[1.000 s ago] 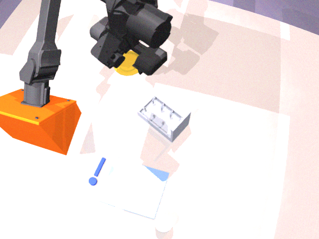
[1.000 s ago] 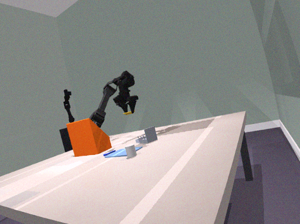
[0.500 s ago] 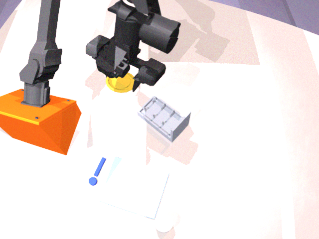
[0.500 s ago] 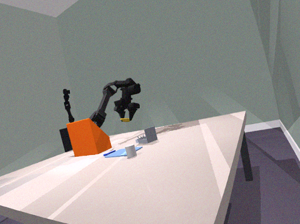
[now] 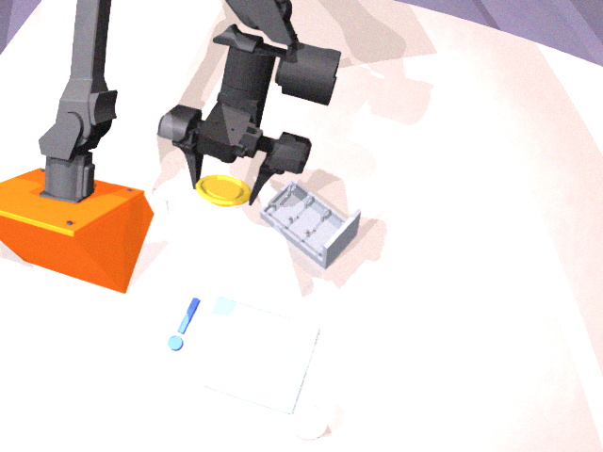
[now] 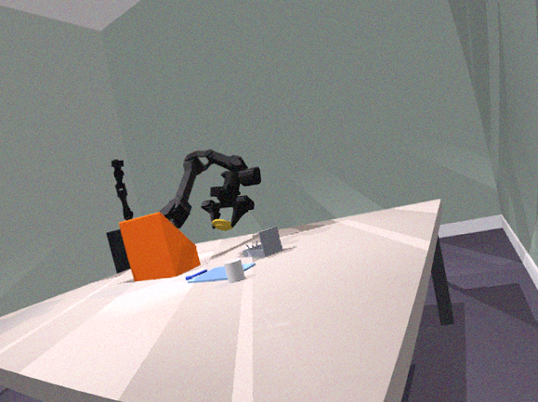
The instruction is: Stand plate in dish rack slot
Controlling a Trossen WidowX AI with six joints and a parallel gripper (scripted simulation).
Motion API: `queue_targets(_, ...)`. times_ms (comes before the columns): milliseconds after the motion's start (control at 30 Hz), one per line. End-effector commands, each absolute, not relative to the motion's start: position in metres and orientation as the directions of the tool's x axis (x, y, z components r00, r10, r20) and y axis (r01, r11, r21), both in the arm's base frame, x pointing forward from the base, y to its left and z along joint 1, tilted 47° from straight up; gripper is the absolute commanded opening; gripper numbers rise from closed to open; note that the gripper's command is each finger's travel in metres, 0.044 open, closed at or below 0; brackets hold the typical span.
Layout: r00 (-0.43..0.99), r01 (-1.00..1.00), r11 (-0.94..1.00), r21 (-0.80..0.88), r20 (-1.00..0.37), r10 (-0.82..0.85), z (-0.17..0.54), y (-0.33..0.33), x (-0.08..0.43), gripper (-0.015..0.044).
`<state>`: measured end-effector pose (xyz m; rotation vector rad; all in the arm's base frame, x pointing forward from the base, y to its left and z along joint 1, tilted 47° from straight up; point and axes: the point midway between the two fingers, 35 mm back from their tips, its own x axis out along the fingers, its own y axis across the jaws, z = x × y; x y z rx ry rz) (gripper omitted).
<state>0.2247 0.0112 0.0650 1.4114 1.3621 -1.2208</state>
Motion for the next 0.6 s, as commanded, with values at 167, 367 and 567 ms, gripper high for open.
queue_targets(167, 0.024, 1.0, 0.011, 0.025, -0.999, 0.02, 0.049, 0.012, 0.232, 0.0)
queue_targets(367, 0.099, 0.992, 0.086, 0.091, -0.991, -0.095, 0.041, 0.015, 0.239, 0.0)
queue_targets(567, 0.189, 0.974, 0.159, 0.159, -0.962, -0.195, 0.037, 0.019, 0.246, 0.0)
